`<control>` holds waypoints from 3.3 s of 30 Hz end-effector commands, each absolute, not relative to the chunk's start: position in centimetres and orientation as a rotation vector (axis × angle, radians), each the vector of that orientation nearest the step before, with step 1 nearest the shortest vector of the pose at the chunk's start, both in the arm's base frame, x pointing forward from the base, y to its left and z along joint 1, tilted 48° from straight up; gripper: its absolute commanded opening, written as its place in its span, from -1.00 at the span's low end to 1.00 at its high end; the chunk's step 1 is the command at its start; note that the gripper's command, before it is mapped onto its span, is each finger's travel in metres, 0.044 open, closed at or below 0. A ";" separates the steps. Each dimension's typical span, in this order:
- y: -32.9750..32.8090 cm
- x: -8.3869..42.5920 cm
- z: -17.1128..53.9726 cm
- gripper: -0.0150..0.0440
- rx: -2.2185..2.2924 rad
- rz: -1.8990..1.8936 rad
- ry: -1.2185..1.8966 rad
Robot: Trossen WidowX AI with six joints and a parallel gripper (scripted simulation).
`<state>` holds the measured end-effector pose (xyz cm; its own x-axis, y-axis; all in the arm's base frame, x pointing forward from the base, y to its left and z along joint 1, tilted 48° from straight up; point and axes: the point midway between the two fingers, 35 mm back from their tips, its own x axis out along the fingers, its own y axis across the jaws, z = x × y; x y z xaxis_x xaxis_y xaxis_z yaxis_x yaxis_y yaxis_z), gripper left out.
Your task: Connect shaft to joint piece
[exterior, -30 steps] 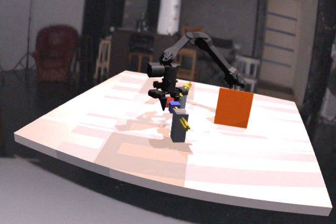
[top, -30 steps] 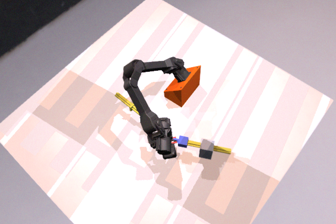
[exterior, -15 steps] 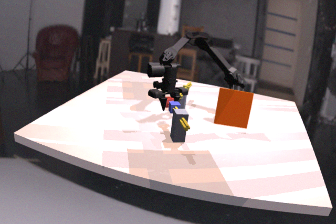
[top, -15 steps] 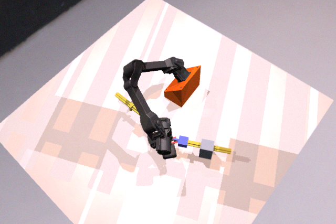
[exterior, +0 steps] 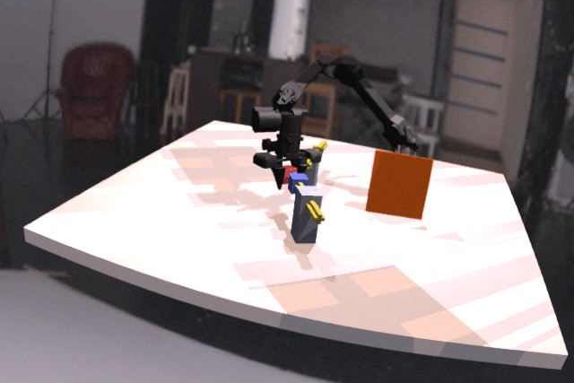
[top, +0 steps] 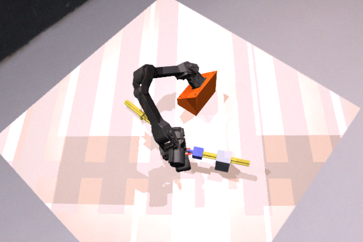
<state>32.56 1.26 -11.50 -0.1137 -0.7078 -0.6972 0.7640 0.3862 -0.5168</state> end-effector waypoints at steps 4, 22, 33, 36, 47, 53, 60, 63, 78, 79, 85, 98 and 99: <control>1.2 32.5 -11.4 -0.49 0.084 -1.264 1.112; 0.9 31.4 -10.9 -0.49 0.347 -1.437 0.863; 0.9 30.7 -10.7 -0.49 0.497 -1.529 0.702; 0.9 30.5 -10.7 -0.49 0.537 -1.552 0.656; 1.0 29.8 -10.7 -0.49 0.683 -1.631 0.487; 1.0 29.7 -10.7 -0.49 0.692 -1.636 0.476; 1.0 29.8 -10.7 -0.49 0.685 -1.633 0.483; 1.0 29.8 -10.7 -0.49 0.685 -1.633 0.483; 1.0 29.8 -10.7 0.45 0.685 -1.633 0.483; 1.0 29.8 -10.7 0.54 0.685 -1.633 0.483; 1.0 29.8 -10.7 1.00 0.685 -1.633 0.483; 2.8 29.8 -8.8 1.00 0.719 -1.618 0.516; 2.9 29.8 -8.7 1.00 0.722 -1.616 0.519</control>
